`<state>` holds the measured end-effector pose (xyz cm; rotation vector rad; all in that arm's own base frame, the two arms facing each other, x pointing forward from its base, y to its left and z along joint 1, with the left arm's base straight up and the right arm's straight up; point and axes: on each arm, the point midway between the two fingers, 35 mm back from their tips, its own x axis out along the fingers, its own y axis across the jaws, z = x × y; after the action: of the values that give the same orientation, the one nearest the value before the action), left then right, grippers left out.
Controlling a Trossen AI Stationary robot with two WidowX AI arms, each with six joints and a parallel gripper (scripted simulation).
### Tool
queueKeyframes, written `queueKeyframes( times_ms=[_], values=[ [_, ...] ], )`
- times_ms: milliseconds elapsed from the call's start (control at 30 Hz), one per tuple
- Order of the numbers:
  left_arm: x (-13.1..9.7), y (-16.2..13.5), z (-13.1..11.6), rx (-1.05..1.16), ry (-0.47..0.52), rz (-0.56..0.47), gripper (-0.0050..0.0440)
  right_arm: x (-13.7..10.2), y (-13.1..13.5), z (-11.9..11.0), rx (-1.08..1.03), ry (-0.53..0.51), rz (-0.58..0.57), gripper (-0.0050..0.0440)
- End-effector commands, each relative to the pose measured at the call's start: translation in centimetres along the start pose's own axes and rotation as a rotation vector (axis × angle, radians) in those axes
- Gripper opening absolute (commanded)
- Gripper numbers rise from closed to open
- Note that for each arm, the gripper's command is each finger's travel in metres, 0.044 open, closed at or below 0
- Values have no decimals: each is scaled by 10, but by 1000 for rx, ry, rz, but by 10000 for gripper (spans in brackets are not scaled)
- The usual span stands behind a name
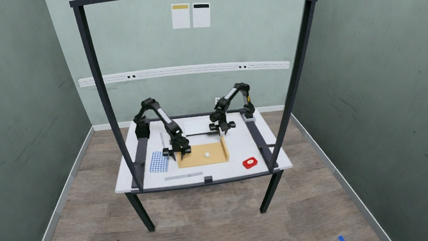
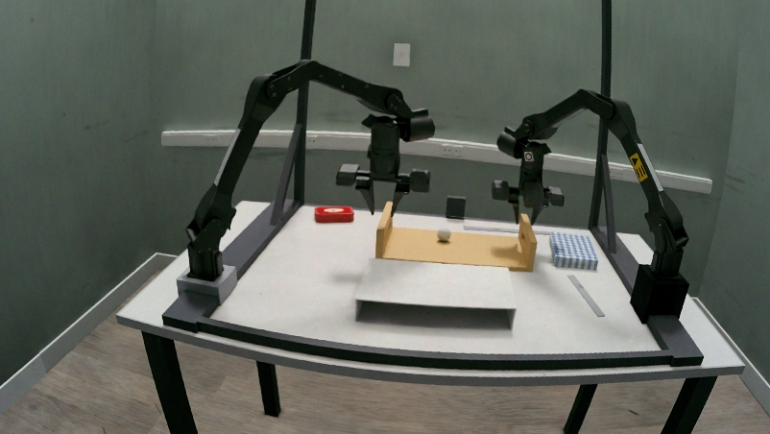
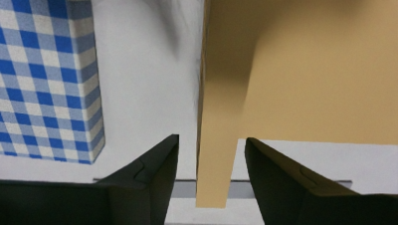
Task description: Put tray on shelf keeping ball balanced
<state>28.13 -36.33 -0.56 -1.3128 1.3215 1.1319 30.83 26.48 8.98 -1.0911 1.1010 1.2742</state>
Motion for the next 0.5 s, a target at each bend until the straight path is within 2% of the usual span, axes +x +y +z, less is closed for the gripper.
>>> queueKeyframes(
  times_ms=[0,467],
  values=[
    [-14,-3,-9,1,36,-20,178,0,0,4,0,-9,-11,178],
    [-14,-4,-8,0,36,-20,178,27,0,4,-2,-9,-15,178]
  ],
)
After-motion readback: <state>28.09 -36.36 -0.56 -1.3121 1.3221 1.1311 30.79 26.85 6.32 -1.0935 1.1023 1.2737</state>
